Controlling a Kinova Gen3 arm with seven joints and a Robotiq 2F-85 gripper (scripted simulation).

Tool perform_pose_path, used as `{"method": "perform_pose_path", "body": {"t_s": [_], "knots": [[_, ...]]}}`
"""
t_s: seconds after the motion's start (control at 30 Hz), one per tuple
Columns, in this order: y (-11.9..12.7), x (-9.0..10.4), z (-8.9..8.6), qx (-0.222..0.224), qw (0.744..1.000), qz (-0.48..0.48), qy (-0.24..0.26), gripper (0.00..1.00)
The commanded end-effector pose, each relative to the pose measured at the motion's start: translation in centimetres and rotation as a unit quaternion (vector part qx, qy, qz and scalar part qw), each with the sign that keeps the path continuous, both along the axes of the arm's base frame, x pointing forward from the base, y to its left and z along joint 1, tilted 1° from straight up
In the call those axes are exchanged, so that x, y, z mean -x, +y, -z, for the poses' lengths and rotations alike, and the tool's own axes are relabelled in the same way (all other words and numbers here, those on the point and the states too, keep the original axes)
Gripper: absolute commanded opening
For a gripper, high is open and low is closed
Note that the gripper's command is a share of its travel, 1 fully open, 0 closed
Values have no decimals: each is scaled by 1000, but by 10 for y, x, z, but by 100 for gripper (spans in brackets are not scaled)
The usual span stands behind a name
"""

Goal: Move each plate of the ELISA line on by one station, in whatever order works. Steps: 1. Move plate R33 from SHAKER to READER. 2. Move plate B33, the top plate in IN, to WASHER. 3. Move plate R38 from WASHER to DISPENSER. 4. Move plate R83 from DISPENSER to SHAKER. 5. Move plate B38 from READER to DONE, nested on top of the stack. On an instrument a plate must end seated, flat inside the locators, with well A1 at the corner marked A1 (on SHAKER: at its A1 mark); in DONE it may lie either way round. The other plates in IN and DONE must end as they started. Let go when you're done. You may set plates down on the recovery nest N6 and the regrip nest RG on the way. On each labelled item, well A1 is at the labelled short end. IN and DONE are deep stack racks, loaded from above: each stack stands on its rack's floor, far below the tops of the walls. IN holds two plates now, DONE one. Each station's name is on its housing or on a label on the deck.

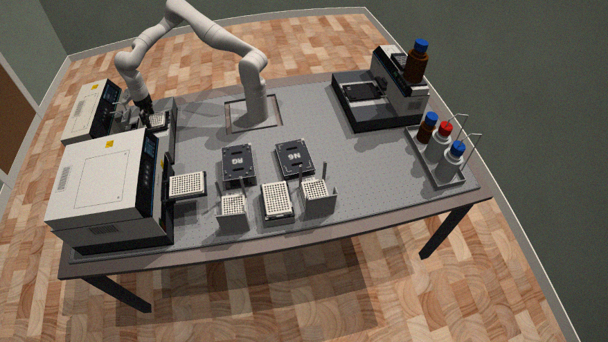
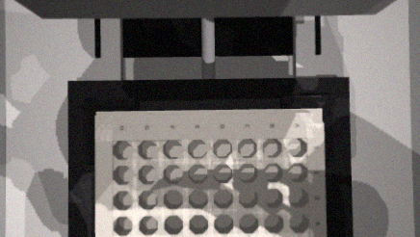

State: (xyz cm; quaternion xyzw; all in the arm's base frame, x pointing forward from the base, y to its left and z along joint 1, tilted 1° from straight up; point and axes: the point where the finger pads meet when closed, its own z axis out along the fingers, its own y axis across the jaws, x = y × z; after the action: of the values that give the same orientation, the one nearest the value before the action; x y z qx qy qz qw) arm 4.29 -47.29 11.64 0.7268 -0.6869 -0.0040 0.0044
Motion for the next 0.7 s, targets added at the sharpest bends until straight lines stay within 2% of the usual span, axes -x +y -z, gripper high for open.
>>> {"method": "perform_pose_path", "body": {"t_s": [0.0,0.67], "knots": [[-1,0,3,3,1000,0,2,100],[-1,0,5,3,1000,0,2,100]]}}
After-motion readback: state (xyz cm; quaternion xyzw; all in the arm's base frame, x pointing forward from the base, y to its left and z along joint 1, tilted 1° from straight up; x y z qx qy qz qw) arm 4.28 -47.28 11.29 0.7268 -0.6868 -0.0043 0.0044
